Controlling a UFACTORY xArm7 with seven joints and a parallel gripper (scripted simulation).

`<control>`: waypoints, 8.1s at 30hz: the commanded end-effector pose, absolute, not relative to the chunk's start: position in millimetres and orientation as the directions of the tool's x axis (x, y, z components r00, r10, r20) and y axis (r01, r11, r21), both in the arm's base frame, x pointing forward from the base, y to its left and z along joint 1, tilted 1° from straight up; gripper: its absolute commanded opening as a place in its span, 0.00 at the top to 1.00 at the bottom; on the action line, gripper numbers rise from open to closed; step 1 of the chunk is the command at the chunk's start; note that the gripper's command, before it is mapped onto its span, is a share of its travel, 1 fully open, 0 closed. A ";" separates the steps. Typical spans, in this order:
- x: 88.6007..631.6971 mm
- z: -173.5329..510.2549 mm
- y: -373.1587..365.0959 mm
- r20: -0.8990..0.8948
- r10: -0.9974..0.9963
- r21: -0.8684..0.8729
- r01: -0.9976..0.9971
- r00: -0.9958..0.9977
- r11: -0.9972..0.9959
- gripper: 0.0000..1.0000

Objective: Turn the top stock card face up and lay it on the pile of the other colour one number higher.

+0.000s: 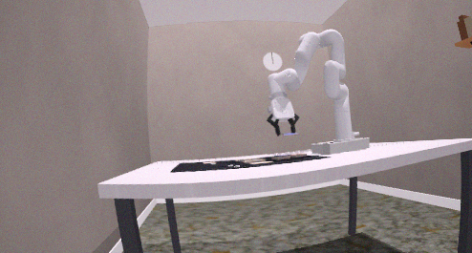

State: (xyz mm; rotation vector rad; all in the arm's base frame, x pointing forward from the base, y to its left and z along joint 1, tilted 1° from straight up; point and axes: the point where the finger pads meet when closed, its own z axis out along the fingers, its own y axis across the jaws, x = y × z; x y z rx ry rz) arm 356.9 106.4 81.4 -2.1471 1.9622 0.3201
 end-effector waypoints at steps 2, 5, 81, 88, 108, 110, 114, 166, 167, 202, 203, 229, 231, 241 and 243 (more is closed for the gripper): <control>358.0 82.5 107.4 -0.245 -0.966 -0.013 -0.996 0.088 -0.088 0.26; 358.0 82.7 107.9 -0.215 -0.973 -0.014 -0.996 0.089 -0.088 0.26; 356.3 69.9 128.1 0.975 -0.222 -0.021 -0.996 0.000 -0.092 0.26; 356.3 69.7 128.1 0.977 -0.212 -0.021 -0.996 -0.001 -0.092 0.26; 356.3 69.7 128.1 0.978 -0.211 -0.021 -0.996 -0.001 -0.092 0.26; 356.3 69.7 128.1 0.978 -0.211 -0.021 -0.996 -0.001 -0.092 0.26; 356.3 69.7 128.1 0.978 -0.211 -0.021 -0.996 -0.001 -0.092 0.26; 356.4 42.9 123.6 0.978 -0.211 -0.021 -0.996 -0.001 -0.092 0.26; 356.4 42.9 123.6 0.978 -0.211 -0.021 -0.996 -0.001 -0.092 0.26; 355.8 41.5 129.9 0.978 -0.211 -0.021 -0.996 -0.001 -0.092 0.26; 355.7 41.4 130.5 0.978 -0.211 -0.021 -0.996 -0.001 -0.092 0.26; 354.2 34.7 147.8 0.978 -0.211 -0.021 -0.996 -0.001 -0.092 0.26; 354.1 33.9 149.3 0.978 -0.211 -0.021 -0.996 -0.001 -0.092 0.26; 353.6 30.5 155.0 0.978 -0.211 -0.021 -0.996 -0.001 -0.092 0.26; 353.5 29.7 156.2 0.978 -0.211 -0.021 -0.996 -0.001 -0.092 0.26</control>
